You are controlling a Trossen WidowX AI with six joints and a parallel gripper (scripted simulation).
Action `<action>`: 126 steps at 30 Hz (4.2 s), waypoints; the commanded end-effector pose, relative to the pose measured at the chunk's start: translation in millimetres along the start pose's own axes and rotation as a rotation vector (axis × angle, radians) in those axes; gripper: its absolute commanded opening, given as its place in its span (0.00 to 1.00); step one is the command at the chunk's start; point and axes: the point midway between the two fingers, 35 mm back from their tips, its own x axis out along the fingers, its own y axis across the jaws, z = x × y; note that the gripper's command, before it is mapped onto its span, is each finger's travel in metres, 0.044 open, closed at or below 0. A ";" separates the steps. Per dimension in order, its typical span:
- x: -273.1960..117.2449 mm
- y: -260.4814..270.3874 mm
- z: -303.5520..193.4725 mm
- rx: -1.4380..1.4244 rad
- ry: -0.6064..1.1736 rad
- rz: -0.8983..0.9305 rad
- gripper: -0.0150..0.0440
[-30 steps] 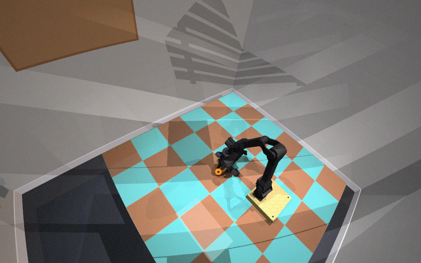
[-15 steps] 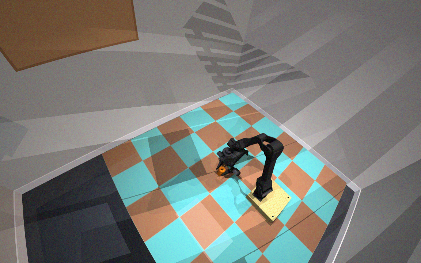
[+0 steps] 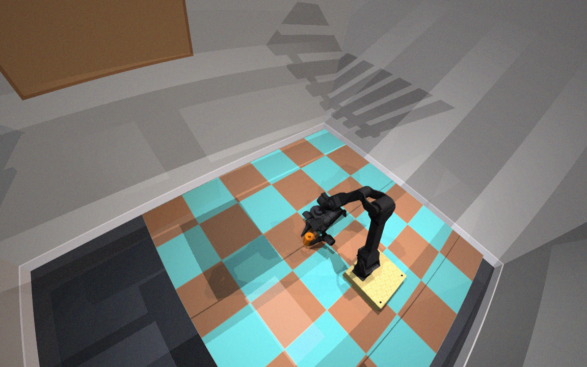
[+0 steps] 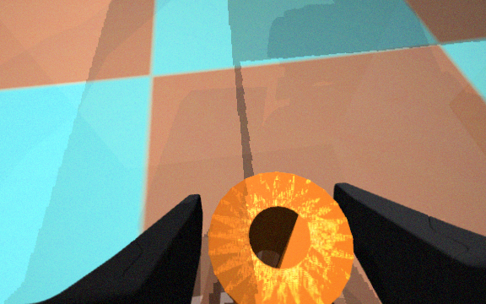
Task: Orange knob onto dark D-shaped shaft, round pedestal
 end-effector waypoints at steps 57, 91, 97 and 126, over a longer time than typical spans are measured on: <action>-56.0 -0.4 88.7 0.214 0.910 -0.108 1.00; -35.4 -2.1 60.6 1.423 0.719 -0.702 1.00; -28.9 -1.7 52.6 1.423 0.719 -0.702 1.00; -2.8 -3.1 20.3 1.423 0.719 -0.702 1.00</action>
